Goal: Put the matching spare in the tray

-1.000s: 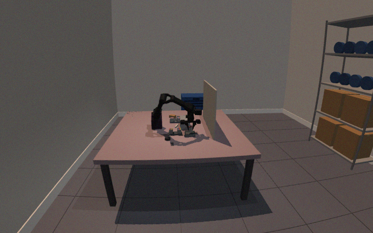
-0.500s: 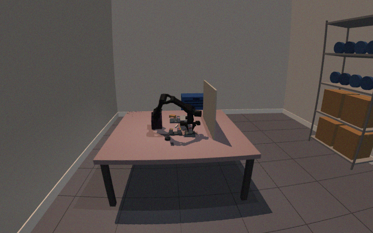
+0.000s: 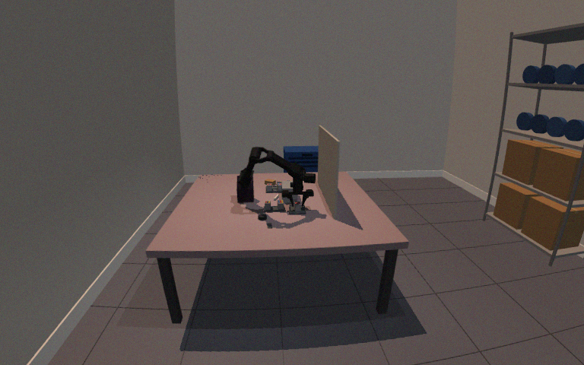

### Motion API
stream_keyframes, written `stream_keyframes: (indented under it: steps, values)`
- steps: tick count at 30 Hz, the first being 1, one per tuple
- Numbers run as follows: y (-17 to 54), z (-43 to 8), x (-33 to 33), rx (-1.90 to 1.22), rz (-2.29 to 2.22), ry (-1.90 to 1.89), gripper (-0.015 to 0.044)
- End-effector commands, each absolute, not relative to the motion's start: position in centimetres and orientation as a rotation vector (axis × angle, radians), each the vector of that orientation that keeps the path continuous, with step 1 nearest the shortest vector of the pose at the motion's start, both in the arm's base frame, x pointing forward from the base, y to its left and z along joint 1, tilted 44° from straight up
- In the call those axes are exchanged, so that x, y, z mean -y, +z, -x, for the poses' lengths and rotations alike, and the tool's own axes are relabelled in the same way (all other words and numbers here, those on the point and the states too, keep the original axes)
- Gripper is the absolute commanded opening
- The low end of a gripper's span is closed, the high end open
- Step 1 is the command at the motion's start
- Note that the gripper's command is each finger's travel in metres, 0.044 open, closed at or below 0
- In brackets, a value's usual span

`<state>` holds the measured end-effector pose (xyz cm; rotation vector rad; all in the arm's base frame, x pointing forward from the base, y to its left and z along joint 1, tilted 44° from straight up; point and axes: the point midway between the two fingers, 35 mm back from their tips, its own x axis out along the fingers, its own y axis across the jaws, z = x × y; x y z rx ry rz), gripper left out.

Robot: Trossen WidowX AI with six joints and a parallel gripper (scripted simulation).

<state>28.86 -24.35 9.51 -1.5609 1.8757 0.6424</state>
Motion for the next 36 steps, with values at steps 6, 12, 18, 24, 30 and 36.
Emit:
stream_keyframes:
  steps: [6,12,18,24,30,36]
  values:
    - [10.3,-29.2,23.6,-1.873,1.558,0.644,0.0440]
    - [16.8,-30.1,17.2,-1.867,1.557,0.653,0.0440]
    - [17.1,-30.1,17.0,-1.868,1.558,0.653,0.0440]
    - [16.7,-30.4,17.1,-1.849,1.569,0.655,0.0440]
    - [16.7,-30.4,17.1,-1.849,1.569,0.655,0.0440]
    - [16.7,-30.4,17.1,-1.849,1.569,0.655,0.0440]
